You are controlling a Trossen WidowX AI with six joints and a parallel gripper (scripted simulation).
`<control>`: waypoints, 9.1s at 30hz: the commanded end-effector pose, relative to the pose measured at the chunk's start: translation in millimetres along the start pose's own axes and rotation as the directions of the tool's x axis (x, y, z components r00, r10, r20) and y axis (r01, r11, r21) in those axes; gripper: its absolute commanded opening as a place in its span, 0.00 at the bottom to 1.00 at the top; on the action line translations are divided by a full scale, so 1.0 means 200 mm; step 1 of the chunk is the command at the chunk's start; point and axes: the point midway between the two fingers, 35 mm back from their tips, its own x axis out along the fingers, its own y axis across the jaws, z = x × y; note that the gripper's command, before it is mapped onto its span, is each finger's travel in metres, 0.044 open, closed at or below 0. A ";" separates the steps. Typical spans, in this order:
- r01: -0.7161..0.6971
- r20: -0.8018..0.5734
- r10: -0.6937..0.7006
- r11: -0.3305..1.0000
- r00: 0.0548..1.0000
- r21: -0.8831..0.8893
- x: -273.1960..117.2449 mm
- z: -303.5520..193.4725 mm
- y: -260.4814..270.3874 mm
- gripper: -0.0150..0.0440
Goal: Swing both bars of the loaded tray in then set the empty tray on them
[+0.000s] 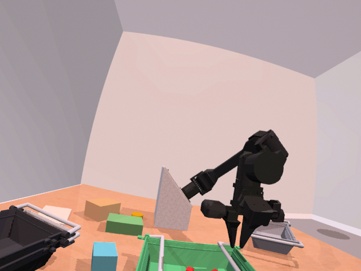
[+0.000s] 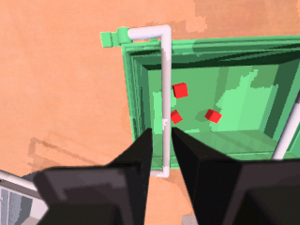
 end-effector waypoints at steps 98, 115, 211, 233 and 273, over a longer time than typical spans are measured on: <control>0.000 0.000 0.000 1.000 1.000 0.000 0.00 0.00 0.00 0.25; 0.000 0.000 0.000 1.000 1.000 0.000 -0.01 0.00 0.00 0.57; 0.012 -0.011 0.021 -0.852 1.000 -0.523 0.38 -1.51 1.04 0.56; 0.012 -0.011 0.021 -0.852 1.000 -0.523 0.38 -1.51 1.04 0.31; -0.007 -0.009 -0.003 -0.857 1.000 -0.516 -0.26 -1.46 1.09 0.25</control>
